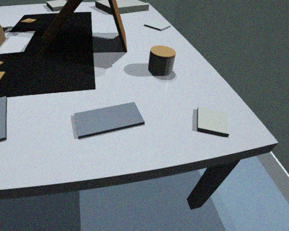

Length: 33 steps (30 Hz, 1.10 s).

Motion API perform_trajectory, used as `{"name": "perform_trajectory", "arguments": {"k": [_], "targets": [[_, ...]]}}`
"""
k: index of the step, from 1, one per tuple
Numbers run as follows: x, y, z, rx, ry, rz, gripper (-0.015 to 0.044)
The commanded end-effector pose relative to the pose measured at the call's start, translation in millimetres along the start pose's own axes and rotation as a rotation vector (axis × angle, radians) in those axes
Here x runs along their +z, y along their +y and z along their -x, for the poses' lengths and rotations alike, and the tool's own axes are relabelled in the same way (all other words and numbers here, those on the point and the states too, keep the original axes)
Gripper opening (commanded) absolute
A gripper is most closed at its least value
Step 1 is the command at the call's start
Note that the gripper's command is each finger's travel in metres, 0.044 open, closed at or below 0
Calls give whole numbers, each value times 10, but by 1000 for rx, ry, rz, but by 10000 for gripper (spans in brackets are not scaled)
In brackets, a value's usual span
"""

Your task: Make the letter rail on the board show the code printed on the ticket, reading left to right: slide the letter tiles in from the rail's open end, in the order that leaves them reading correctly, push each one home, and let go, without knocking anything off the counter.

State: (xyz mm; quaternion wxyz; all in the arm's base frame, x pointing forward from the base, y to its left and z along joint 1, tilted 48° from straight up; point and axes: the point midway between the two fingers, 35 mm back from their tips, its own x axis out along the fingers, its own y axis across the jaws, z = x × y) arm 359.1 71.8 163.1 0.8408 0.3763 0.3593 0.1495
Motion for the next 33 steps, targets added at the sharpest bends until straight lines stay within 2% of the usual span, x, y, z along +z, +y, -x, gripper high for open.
{"name": "perform_trajectory", "arguments": {"k": [1, 33], "targets": [[7, -20, 3, 2, -2, 3, 0], [8, -182, 1, 2, -1, 3, 0]]}}
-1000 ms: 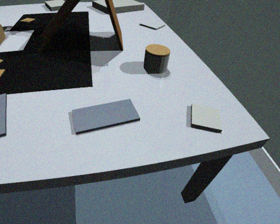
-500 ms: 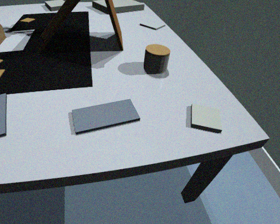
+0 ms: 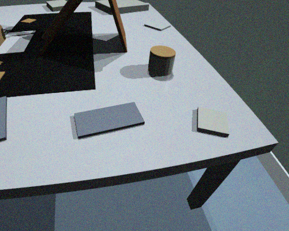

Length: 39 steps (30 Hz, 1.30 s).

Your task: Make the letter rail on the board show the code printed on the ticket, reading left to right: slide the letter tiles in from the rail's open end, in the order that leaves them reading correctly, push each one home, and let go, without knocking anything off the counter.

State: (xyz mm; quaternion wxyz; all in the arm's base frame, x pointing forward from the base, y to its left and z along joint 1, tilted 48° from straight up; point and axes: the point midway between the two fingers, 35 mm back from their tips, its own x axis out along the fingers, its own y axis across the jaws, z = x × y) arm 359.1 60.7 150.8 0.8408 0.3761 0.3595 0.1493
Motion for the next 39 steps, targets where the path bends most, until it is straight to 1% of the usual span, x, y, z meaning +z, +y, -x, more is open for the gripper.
{"name": "perform_trajectory", "arguments": {"k": [1, 39], "targets": [[7, -20, 4, 2, -2, 3, 0], [9, -212, 1, 2, -2, 4, 0]]}}
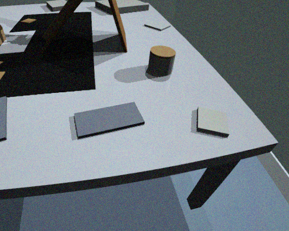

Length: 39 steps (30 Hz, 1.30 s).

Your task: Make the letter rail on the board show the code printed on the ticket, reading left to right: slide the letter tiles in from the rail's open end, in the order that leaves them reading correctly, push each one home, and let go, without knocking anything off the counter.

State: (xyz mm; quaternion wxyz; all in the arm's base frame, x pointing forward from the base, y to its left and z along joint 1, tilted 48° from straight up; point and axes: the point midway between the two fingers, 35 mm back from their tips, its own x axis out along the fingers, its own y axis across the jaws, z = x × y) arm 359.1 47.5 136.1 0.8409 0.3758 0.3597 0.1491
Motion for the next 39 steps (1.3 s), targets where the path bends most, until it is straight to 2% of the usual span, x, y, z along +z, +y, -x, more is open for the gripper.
{"name": "perform_trajectory", "arguments": {"k": [1, 39], "targets": [[7, -20, 4, 2, -2, 3, 0], [9, -212, 2, 2, -2, 4, 0]]}}
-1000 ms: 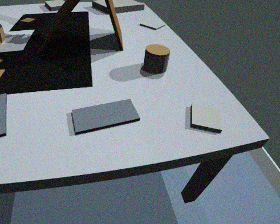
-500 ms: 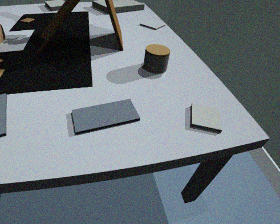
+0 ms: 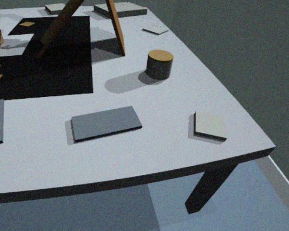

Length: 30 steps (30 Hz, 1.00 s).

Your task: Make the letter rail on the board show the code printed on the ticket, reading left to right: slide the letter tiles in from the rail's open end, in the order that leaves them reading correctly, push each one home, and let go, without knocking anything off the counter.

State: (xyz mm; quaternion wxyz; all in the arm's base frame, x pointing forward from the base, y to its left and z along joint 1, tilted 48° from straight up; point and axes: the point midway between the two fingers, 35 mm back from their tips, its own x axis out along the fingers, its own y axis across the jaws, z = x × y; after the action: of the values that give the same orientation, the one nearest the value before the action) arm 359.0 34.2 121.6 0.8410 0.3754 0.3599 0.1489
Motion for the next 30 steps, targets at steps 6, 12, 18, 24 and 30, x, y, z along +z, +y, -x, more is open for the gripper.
{"name": "perform_trajectory", "arguments": {"k": [6, 12, 18, 24, 30], "targets": [[7, -45, 4, 2, -2, 3, 0], [7, -75, 4, 2, -2, 4, 0], [7, -106, 3, 2, -2, 4, 0], [8, -136, 3, 2, -2, 4, 0], [8, -166, 3, 2, -2, 4, 0]]}}
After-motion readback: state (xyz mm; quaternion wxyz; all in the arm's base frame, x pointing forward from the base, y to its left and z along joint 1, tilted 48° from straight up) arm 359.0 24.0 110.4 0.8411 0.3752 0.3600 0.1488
